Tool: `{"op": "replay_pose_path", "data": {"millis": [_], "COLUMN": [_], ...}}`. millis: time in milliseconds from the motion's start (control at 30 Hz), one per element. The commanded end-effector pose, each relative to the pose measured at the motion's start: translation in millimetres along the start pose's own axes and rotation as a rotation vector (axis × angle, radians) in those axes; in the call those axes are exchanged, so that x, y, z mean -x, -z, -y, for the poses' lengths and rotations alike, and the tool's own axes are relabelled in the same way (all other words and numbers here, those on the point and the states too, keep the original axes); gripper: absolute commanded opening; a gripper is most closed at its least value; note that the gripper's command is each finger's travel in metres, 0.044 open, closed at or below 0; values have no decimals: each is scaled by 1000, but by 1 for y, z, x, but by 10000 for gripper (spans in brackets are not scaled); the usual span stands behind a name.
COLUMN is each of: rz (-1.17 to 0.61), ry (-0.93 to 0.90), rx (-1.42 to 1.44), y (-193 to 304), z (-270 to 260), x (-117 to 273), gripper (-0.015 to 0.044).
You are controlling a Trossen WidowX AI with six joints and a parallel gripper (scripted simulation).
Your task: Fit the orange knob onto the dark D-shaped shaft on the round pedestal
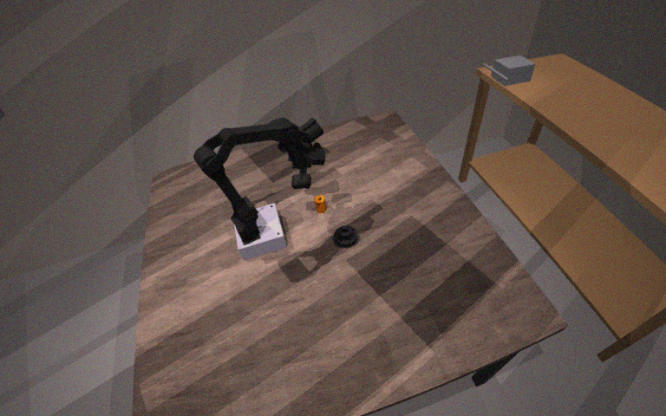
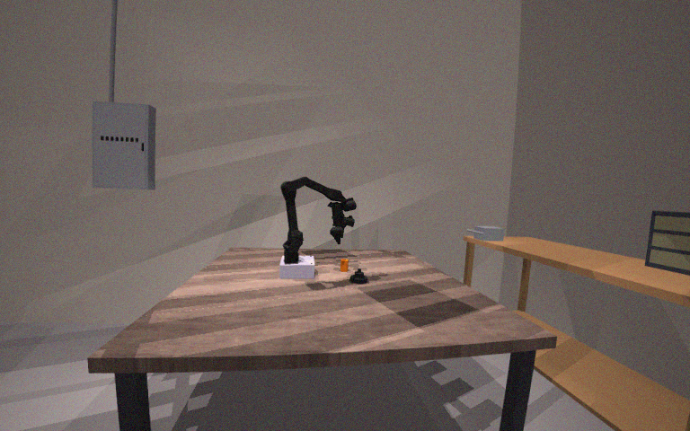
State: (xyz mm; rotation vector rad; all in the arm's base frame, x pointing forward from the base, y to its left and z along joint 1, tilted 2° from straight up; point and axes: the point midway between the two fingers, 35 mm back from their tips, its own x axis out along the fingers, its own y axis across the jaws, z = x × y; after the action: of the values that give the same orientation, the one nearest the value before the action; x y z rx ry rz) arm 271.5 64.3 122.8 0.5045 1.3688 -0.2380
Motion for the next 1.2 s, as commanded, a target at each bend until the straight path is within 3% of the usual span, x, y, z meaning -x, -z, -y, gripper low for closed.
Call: {"op": "replay_pose_path", "data": {"millis": [0,300,433,1167], "rz": [-68,-132,-132,-132], "ry": [128,206,205,206], "rx": [165,287,287,287], "y": [-20,-32,-26,-24], "z": [9,15,19,27], "x": [-19,-36,-68,-99], "gripper": [440,440,440,440]}}
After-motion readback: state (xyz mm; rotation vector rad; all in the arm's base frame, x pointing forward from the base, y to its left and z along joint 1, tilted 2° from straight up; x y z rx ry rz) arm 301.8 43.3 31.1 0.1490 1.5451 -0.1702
